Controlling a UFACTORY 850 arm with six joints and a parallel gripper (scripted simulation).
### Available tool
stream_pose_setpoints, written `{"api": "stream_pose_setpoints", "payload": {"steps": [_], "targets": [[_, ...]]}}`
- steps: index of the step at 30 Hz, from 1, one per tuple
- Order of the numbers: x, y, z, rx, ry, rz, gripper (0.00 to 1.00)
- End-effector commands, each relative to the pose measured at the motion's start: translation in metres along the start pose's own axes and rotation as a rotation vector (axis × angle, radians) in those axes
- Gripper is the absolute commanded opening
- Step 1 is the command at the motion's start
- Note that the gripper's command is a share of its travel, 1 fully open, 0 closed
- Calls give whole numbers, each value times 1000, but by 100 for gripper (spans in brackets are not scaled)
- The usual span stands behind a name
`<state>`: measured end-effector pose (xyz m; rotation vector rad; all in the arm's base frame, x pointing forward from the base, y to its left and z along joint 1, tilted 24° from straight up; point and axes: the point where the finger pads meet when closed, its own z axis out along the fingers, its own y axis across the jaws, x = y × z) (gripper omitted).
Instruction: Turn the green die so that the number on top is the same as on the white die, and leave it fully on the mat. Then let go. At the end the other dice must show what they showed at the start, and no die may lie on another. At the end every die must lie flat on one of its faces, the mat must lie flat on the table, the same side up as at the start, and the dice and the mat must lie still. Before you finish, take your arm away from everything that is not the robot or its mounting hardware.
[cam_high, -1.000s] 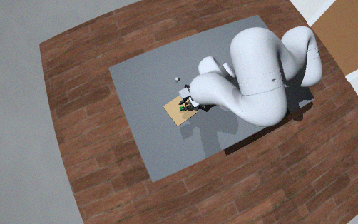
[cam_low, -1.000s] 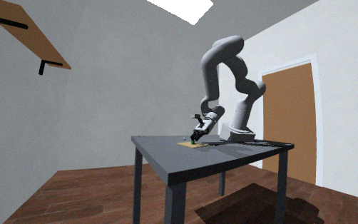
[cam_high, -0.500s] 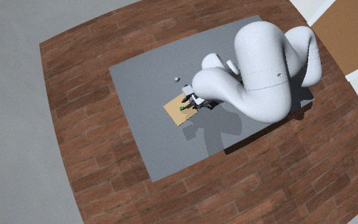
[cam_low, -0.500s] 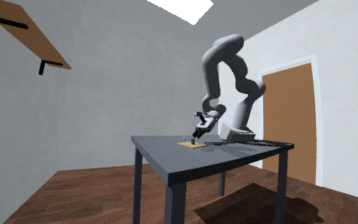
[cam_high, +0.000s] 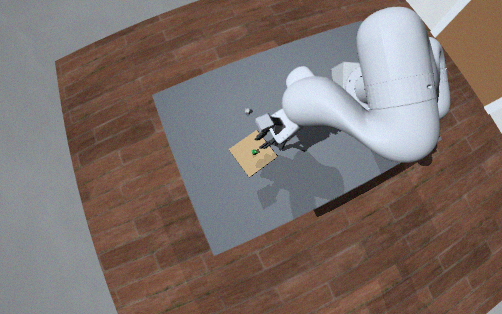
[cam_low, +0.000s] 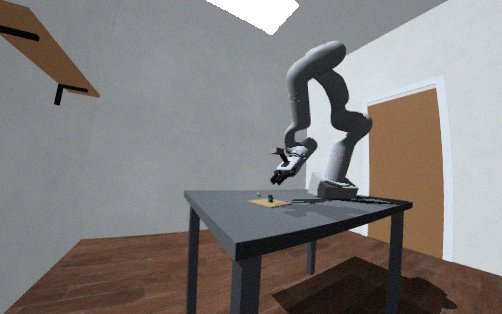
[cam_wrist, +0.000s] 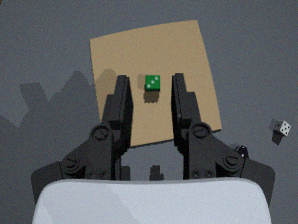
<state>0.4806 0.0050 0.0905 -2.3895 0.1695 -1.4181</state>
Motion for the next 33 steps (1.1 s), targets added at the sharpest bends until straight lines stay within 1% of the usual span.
{"api": "stream_pose_setpoints", "payload": {"steps": [1,10,13,15,19,22,24,25,26,27,29,30,31,32,33], "targets": [[13,0,-10,1,-1,0,31],[14,0,-11,1,-4,1,31],[15,0,-10,3,-23,2,31],[17,-1,-9,4,-50,3,31],[22,0,-8,0,-141,-1,31],[28,-1,-4,4,-250,2,31],[28,-1,-4,4,-250,2,31],[31,0,-4,-1,-291,-1,31],[33,-2,-2,7,-333,3,31],[34,-2,-2,8,-345,4,31],[37,-2,-1,7,-395,4,31],[37,-2,-1,7,-399,4,31],[40,-1,0,4,-441,2,31],[40,-1,0,2,-449,1,31],[41,-3,1,9,-484,5,31]]}}
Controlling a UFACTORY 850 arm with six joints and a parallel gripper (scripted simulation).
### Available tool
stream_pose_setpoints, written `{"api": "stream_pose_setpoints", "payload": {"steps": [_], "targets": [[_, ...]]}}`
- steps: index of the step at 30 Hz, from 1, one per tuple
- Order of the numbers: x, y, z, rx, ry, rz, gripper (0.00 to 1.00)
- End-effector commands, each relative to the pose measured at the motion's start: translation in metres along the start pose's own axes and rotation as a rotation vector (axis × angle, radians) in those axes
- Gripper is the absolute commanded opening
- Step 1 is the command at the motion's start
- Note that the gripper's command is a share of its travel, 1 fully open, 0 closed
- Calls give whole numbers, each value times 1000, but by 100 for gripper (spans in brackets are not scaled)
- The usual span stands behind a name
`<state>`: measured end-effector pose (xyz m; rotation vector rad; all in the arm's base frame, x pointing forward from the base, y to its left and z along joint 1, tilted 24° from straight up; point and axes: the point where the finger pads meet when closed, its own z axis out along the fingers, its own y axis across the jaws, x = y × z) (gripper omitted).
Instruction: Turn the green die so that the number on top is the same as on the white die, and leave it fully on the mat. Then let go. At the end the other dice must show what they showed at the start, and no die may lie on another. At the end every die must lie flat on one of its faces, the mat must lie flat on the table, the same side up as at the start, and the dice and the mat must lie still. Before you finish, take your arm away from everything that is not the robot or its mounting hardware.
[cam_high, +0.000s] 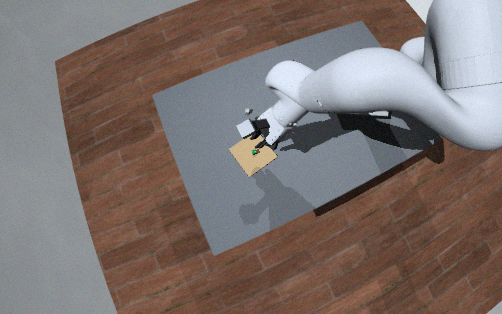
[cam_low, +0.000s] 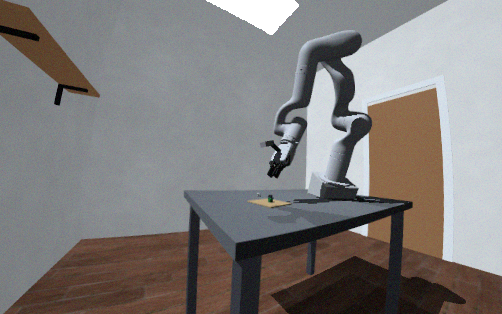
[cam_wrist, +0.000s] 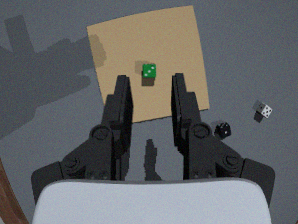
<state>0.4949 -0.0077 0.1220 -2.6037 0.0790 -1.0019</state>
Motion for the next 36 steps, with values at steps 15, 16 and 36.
{"api": "stream_pose_setpoints", "payload": {"steps": [15,16,36], "targets": [[24,-2,4,25,-401,7,31],[26,-3,5,30,-420,7,31],[33,-1,4,22,-538,5,100]]}}
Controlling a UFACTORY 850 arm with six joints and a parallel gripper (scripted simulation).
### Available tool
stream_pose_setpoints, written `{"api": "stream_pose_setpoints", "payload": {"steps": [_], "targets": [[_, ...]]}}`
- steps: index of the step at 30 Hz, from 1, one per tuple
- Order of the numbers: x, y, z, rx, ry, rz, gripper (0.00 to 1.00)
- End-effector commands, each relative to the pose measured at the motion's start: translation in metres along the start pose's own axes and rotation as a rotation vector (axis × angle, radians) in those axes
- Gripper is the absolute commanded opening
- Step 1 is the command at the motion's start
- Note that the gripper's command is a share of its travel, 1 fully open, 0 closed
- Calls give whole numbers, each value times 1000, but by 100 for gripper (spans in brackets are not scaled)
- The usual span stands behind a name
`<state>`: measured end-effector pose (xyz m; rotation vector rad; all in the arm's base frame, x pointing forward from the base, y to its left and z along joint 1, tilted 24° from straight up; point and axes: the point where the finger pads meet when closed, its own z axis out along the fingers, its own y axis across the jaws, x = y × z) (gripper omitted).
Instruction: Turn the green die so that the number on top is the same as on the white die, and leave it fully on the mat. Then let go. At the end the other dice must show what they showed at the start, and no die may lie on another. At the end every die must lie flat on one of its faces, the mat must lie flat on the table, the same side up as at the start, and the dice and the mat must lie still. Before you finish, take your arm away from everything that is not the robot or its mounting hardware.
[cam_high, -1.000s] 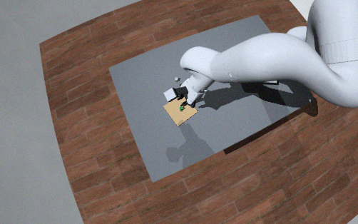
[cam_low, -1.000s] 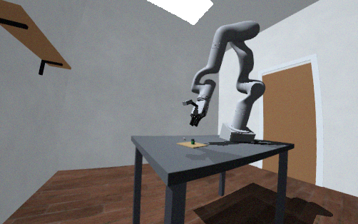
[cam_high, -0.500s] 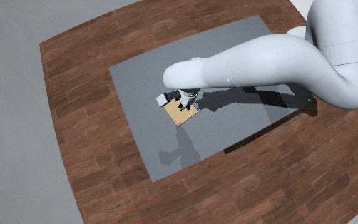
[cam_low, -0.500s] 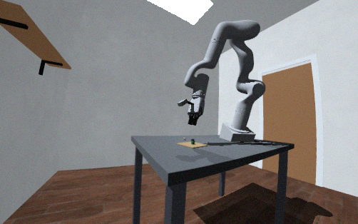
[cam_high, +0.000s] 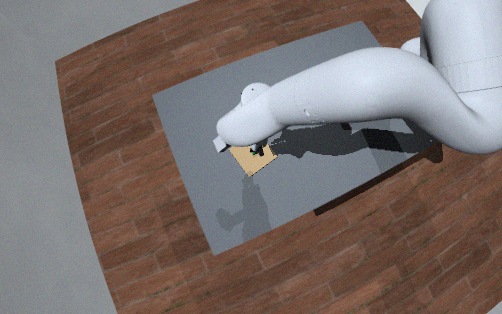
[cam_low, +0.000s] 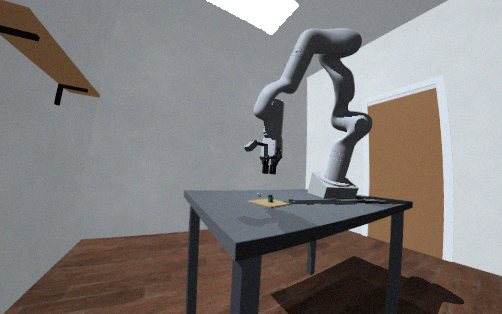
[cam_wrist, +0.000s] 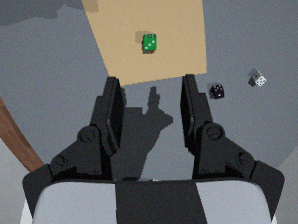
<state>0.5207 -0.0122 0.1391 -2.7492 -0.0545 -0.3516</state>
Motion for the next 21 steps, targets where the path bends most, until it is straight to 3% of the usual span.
{"api": "stream_pose_setpoints", "payload": {"steps": [1,10,16,18,19,21], "targets": [[2,-1,-1,5,-56,8,100],[2,-1,0,6,-56,8,100],[-8,-1,44,6,-55,65,100],[-9,-1,48,5,-56,70,100],[-9,-1,48,5,-56,70,31],[-9,-1,48,5,-56,70,31]]}}
